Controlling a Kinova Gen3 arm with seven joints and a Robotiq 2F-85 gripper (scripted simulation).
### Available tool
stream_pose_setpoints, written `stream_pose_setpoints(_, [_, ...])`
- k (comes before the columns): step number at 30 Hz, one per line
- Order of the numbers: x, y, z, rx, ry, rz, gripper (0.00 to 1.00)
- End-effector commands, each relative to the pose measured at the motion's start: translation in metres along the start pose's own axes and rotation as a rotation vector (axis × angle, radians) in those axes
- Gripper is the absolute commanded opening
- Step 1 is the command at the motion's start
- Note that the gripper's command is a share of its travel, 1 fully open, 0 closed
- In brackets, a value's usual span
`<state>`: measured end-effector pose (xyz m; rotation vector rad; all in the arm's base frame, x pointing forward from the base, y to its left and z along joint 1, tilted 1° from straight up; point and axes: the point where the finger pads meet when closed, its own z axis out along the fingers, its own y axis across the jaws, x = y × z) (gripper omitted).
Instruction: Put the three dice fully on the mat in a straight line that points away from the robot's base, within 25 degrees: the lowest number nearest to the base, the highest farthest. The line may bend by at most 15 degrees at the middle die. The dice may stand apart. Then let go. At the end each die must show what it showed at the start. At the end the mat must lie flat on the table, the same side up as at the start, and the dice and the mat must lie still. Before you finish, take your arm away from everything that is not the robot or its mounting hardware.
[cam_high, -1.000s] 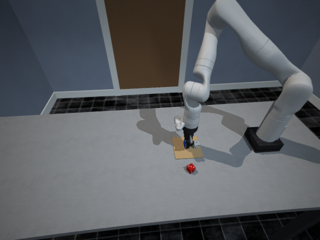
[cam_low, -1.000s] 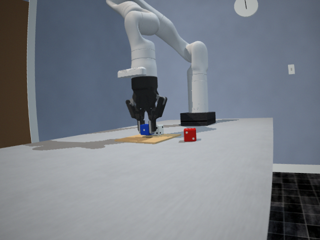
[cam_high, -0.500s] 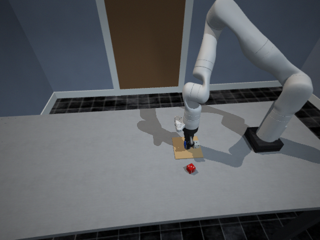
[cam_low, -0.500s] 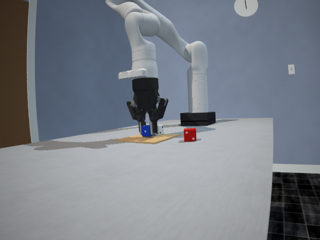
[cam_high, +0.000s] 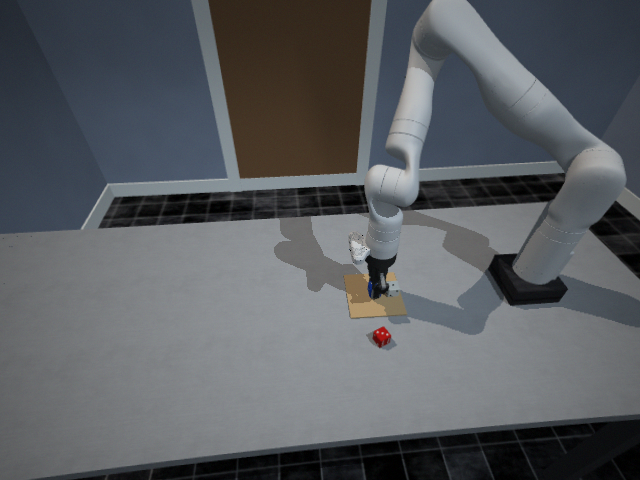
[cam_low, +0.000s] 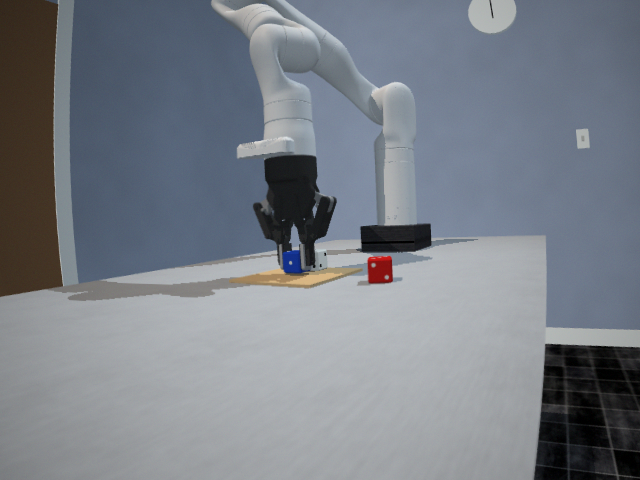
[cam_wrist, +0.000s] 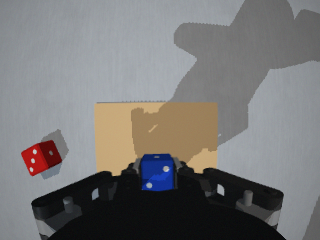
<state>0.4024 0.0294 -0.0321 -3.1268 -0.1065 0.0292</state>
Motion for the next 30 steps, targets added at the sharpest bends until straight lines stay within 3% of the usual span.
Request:
stream_pose_setpoints(1, [0.0, -0.0037, 0.0011, 0.007, 0.004, -0.006, 0.26])
stream_pose_setpoints(30, [0.0016, -0.0035, 0.0006, 0.007, 0.005, -0.015, 0.26])
